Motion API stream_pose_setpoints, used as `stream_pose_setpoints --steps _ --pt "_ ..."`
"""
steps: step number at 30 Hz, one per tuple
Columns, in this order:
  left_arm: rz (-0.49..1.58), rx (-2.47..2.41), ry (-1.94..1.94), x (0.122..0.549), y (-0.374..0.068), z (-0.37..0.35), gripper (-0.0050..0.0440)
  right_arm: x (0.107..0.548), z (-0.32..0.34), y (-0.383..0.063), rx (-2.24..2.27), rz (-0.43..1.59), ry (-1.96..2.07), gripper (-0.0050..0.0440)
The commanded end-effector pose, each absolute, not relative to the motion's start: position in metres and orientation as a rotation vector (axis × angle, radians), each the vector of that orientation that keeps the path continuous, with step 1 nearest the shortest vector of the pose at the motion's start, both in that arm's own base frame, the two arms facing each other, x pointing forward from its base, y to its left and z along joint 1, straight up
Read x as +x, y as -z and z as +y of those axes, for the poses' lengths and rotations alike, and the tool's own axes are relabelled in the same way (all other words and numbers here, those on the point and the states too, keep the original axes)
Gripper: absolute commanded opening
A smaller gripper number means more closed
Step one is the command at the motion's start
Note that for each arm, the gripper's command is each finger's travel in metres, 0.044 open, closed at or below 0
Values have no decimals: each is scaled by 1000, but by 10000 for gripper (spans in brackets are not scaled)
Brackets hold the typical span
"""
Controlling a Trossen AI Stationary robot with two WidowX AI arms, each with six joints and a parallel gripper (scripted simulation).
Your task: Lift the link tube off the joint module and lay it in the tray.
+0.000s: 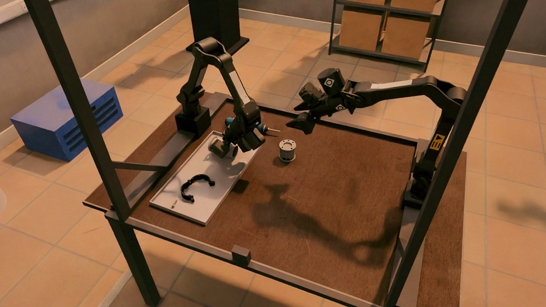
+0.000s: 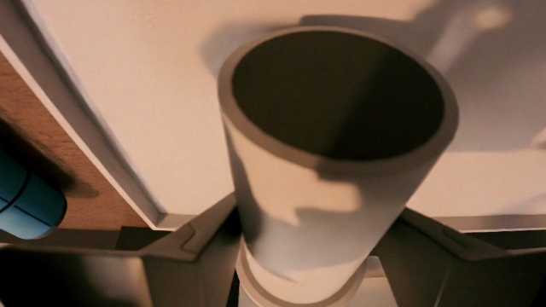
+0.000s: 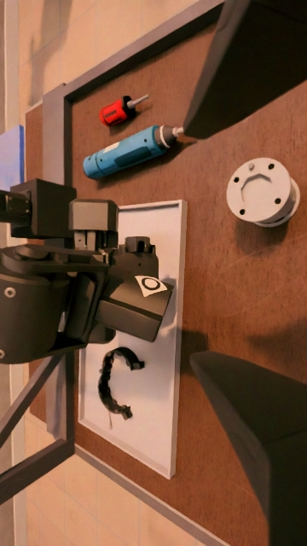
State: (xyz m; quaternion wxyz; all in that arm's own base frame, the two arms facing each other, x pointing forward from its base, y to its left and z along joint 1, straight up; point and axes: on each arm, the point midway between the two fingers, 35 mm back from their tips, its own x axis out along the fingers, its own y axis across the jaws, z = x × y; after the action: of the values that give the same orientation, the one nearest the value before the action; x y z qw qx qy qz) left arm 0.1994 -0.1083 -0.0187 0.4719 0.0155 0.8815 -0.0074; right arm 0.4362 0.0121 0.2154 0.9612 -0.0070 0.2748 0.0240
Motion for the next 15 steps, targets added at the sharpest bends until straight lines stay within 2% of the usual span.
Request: stream_pose_setpoints --steps 1,15 --pt "2155 33 23 200 20 -109 212 437 13 -228 -14 527 -48 440" --pt "2156 34 23 199 26 -109 212 437 13 -228 -14 527 -48 440"
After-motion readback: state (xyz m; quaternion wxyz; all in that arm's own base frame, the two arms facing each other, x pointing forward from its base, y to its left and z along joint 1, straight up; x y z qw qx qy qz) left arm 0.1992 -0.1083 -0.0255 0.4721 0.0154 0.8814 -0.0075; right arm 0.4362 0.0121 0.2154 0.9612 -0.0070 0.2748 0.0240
